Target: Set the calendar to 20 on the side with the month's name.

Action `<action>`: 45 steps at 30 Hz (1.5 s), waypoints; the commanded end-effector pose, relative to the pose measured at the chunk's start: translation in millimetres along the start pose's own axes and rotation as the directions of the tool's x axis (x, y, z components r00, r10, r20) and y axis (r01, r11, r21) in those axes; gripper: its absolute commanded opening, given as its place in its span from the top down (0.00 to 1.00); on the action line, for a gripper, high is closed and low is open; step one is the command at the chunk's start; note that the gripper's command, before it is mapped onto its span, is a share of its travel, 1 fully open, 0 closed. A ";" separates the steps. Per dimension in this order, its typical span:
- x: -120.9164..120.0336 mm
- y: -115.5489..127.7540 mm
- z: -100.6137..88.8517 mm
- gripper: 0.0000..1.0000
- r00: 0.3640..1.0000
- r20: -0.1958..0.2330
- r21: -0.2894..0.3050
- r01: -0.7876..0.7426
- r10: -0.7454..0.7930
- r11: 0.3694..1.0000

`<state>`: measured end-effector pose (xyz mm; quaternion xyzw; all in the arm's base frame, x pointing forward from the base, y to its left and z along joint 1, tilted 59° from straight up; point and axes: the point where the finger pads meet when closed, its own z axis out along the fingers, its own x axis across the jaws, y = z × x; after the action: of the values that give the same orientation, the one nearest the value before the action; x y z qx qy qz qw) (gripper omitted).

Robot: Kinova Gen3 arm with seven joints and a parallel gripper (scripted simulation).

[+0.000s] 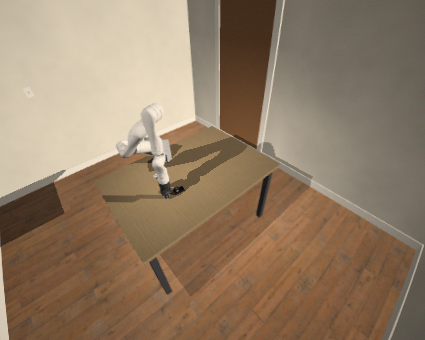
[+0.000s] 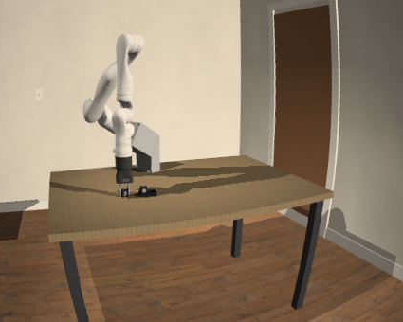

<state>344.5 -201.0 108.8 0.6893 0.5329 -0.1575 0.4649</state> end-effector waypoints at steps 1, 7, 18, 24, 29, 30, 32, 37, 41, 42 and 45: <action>0.3 0.2 -0.3 0.43 1.000 -0.001 -0.001 0.000 0.000 1.000; 0.3 0.2 -0.3 0.37 1.000 -0.001 -0.001 0.000 0.000 1.000; 0.3 0.2 -0.3 0.19 1.000 -0.001 -0.001 0.000 0.000 1.000; 0.3 0.2 -0.3 0.13 1.000 -0.001 -0.001 0.000 0.000 1.000; 0.3 0.2 -0.3 0.13 1.000 -0.001 -0.001 0.000 0.000 1.000; 0.3 0.2 -0.3 0.13 1.000 -0.001 -0.001 0.000 0.000 1.000; 0.3 0.2 -0.4 0.13 1.000 -0.001 -0.001 0.000 0.000 1.000; 0.3 0.2 -4.1 0.13 1.000 -0.001 -0.001 0.000 0.000 1.000; 0.3 0.2 -12.5 0.13 1.000 -0.001 -0.001 0.000 0.000 1.000; 0.3 0.2 -15.4 0.13 1.000 -0.001 -0.001 0.000 0.000 1.000; 0.3 0.2 -18.5 0.13 1.000 -0.001 -0.001 0.000 0.000 1.000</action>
<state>337.5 -193.1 116.8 0.6904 0.5296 -0.1627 0.4653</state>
